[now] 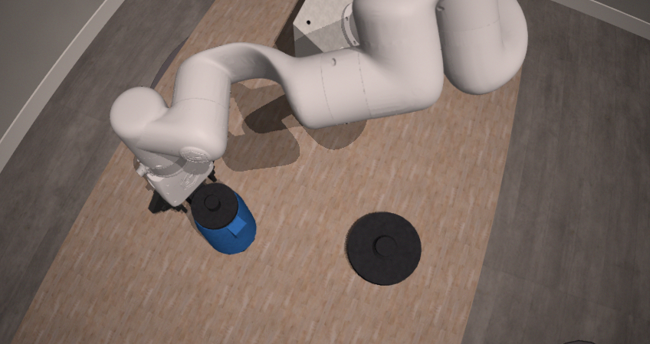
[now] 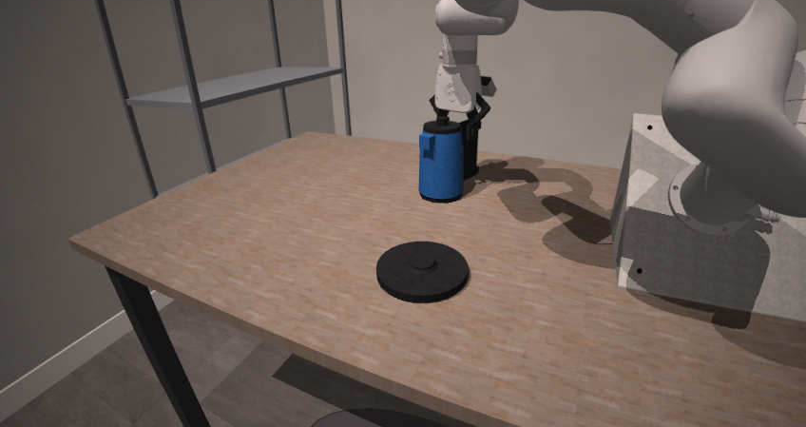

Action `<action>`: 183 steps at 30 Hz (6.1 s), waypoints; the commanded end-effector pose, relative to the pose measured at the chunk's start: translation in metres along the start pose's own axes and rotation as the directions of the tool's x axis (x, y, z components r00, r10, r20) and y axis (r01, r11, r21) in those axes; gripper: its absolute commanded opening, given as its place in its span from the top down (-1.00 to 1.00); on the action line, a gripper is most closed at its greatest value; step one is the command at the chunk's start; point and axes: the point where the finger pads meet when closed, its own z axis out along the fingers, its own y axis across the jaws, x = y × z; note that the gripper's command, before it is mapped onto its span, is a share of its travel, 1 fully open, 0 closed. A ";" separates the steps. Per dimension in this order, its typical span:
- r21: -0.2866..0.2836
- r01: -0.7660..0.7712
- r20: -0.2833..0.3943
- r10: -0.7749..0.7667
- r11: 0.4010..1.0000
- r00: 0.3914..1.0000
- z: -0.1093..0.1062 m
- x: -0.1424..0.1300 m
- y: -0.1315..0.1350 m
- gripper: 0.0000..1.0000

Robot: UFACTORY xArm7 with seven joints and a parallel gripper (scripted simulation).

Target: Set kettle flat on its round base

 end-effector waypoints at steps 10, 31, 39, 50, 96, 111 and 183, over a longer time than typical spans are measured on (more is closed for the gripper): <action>0.005 0.000 -0.002 0.000 1.000 1.000 -0.003 0.001 -0.001 -0.63; 0.005 0.000 -0.002 0.000 1.000 1.000 -0.003 0.001 -0.001 1.00; 0.005 0.000 -0.002 0.000 1.000 1.000 -0.003 0.001 -0.001 1.00; 0.005 0.000 -0.002 0.000 1.000 1.000 -0.003 0.001 -0.001 1.00; 0.005 0.000 -0.002 0.000 1.000 1.000 -0.006 0.001 -0.001 1.00; 0.005 0.000 -0.002 0.000 1.000 1.000 -0.028 0.001 -0.001 1.00; 0.005 0.000 -0.002 0.000 1.000 1.000 -0.057 -0.005 -0.001 1.00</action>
